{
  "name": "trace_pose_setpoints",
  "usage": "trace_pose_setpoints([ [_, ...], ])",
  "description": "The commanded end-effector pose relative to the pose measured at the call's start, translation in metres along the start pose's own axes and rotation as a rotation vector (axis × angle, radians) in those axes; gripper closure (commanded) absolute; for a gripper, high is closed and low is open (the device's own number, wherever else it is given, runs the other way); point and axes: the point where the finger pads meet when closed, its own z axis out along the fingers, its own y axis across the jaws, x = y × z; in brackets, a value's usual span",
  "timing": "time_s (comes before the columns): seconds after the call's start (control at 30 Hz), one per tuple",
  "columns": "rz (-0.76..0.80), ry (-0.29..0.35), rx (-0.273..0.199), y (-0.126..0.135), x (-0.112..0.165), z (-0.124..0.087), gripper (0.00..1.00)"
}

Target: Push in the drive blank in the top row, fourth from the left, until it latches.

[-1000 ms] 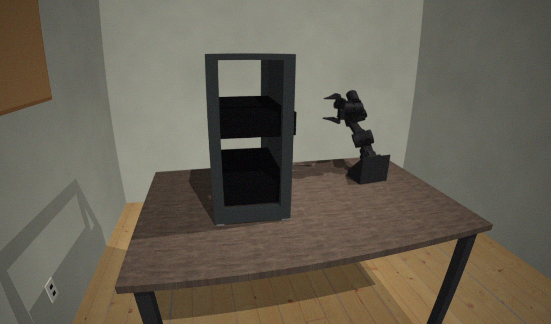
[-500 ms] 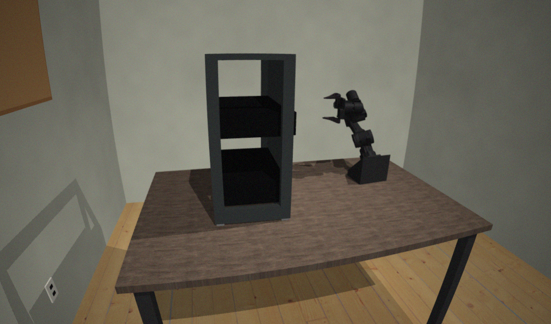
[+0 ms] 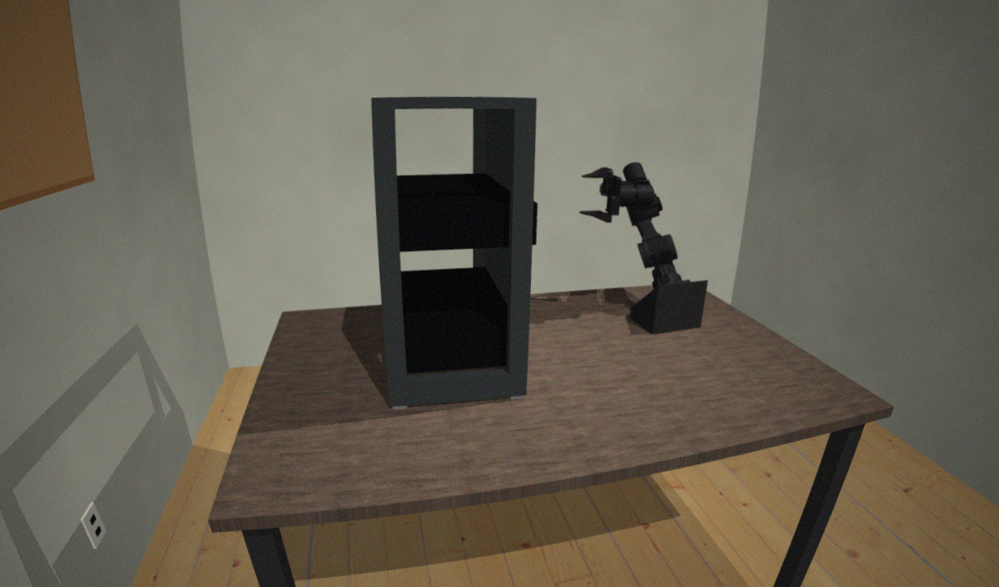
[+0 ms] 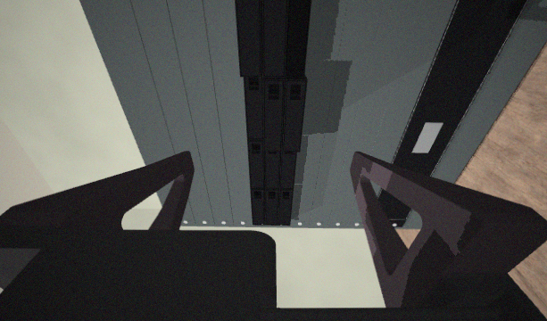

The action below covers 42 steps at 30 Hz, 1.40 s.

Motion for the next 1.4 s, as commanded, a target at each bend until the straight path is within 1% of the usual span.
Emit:
trace_pose_setpoints([
  [0.0,0.068,-0.033,-0.008,0.023,-0.010,0.026,0.00],
  [0.17,0.063,-0.037,-0.012,0.024,-0.008,0.063,0.00],
  [0.27,0.062,-0.038,-0.013,0.024,-0.007,0.074,0.00],
  [0.33,0.062,-0.038,-0.013,0.024,-0.007,0.075,0.00],
  [0.37,0.032,-0.005,-0.005,0.009,0.006,0.065,0.00],
  [0.4,0.030,0.002,-0.008,0.007,0.007,0.060,0.00],
  [0.43,0.048,-0.011,-0.018,0.014,0.001,0.062,0.00],
  [0.5,0.048,-0.011,-0.018,0.014,0.001,0.062,0.00],
  [0.53,0.065,-0.030,-0.022,0.024,-0.006,0.069,0.00],
  [0.63,0.055,-0.024,-0.015,0.022,-0.002,0.070,0.00],
  [1.37,0.054,-0.024,-0.015,0.022,-0.002,0.070,0.00],
])
